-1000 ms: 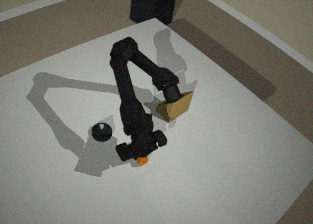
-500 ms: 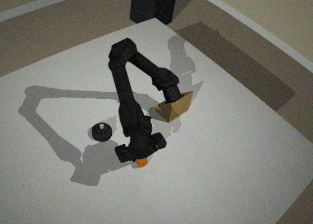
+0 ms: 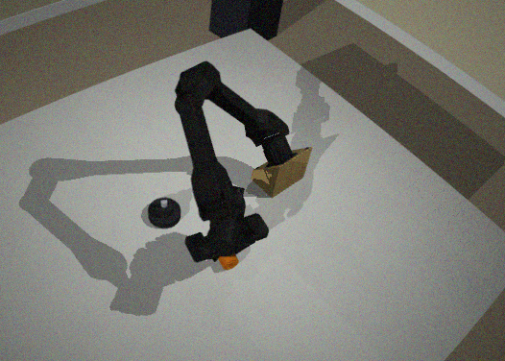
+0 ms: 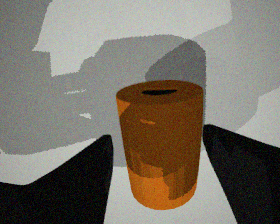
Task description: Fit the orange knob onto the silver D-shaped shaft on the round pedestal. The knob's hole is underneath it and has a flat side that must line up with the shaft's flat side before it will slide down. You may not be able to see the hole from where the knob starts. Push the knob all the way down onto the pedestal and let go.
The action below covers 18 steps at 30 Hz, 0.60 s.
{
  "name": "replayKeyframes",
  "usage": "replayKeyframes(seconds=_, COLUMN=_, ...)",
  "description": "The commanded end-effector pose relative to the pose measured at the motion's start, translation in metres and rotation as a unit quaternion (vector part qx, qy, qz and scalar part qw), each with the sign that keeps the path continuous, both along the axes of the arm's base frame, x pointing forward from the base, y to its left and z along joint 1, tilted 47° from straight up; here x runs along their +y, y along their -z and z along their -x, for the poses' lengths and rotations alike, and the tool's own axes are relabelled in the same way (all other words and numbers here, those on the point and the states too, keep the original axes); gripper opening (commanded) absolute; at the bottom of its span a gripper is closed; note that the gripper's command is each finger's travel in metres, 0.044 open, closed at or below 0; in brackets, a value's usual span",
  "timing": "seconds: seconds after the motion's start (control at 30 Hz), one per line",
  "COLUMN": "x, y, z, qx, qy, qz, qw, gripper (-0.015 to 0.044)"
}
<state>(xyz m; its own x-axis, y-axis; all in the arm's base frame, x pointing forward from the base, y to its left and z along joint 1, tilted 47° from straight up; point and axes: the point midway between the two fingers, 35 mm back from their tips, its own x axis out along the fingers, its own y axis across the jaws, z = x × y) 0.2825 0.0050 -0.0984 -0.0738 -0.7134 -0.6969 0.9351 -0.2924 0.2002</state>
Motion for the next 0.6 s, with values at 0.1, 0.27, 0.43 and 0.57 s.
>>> replayKeyframes(seconds=0.1, x=0.0001, y=-0.0005, z=-0.0005, qx=-0.001, qy=0.000, qz=0.000, qw=1.000, gripper=0.0260)
replayKeyframes(seconds=0.27, x=0.0001, y=-0.0005, z=-0.0005, qx=-0.001, qy=0.000, qz=0.000, qw=1.000, gripper=0.0365)
replayKeyframes(seconds=0.43, x=0.0001, y=-0.0005, z=-0.0005, qx=-0.001, qy=0.000, qz=0.000, qw=1.000, gripper=0.0440)
replayKeyframes(seconds=0.57, x=0.0025, y=-0.0025, z=-0.0010, qx=-0.001, qy=0.000, qz=-0.001, qw=1.000, gripper=0.0440)
